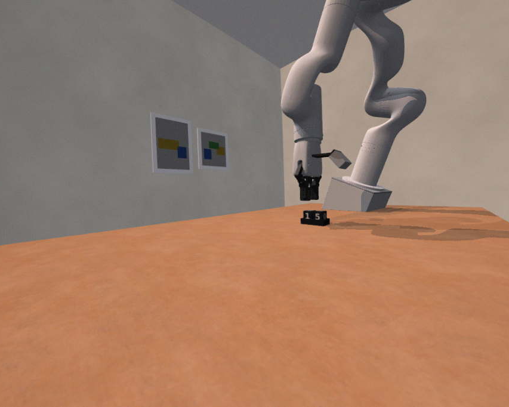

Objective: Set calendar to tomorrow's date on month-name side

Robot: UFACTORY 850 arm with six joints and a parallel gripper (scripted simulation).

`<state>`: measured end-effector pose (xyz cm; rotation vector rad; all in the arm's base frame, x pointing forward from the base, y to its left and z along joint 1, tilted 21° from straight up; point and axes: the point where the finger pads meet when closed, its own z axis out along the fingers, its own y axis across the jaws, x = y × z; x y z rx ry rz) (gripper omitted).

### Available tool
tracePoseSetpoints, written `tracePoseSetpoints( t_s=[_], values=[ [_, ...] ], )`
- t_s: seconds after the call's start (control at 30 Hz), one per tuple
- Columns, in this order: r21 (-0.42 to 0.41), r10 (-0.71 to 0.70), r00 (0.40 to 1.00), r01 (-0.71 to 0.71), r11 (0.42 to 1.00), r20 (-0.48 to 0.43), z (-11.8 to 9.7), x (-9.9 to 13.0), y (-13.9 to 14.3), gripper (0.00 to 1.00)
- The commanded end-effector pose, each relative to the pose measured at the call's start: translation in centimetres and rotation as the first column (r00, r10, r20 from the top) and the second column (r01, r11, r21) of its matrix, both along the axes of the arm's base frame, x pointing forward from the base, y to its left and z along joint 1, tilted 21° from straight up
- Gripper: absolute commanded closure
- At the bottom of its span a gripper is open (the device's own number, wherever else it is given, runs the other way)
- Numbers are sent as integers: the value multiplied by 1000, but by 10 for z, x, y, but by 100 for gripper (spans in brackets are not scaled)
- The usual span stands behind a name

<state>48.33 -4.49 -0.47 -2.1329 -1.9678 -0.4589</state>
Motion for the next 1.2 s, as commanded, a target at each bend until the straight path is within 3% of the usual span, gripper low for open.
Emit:
tracePoseSetpoints(
  t_s=[0.0,0.4,0.43,1.17],
  values=[
    [1,1,1000,-1,1000,-3,19,-1,-7,53],
    [1,1,1000,-1,1000,-3,37,-3,-14,53],
    [1,1,1000,-1,1000,-3,37,-3,-14,0],
    [1,1,1000,-1,1000,-3,38,-3,-14,0]
  ],
)
